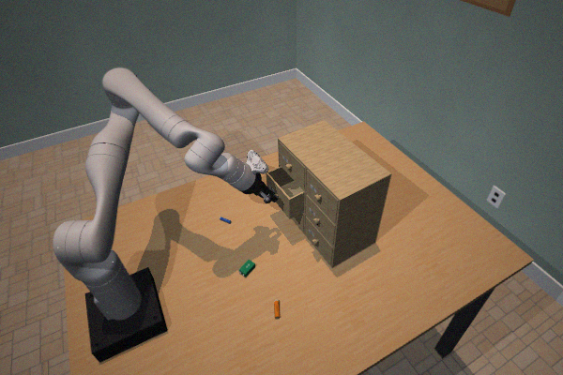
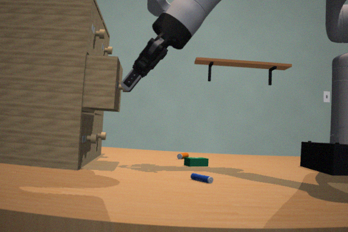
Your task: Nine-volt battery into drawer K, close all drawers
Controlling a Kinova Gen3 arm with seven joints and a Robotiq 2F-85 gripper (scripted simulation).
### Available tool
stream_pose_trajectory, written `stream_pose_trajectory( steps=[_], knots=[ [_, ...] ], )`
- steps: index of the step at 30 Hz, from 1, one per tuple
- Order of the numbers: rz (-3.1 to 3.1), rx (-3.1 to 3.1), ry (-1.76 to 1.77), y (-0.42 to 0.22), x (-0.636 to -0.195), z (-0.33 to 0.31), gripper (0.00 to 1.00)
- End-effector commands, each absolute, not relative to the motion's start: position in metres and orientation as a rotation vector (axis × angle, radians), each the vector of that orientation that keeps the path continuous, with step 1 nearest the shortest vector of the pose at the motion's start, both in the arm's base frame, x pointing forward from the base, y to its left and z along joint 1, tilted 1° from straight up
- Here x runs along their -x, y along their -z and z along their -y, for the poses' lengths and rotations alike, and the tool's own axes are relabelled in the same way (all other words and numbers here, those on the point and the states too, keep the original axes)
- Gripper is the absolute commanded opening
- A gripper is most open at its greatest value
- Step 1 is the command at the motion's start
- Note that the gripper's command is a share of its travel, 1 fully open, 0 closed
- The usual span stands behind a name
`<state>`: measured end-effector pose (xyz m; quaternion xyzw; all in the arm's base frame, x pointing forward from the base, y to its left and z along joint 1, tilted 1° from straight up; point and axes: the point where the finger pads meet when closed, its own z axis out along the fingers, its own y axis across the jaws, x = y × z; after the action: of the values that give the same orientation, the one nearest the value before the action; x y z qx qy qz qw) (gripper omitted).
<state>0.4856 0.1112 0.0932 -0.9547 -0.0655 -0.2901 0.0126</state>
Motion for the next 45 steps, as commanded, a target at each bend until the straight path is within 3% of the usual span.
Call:
stream_pose_trajectory(
  steps=[1,41,45],
  knots=[
    [0.202,2.973,0.905,-0.094,-0.482,-0.112,0.13],
    [0.202,2.973,0.905,-0.094,-0.47,-0.11,0.13],
    [0.202,2.973,0.905,-0.094,-0.47,-0.11,0.17]
  ],
)
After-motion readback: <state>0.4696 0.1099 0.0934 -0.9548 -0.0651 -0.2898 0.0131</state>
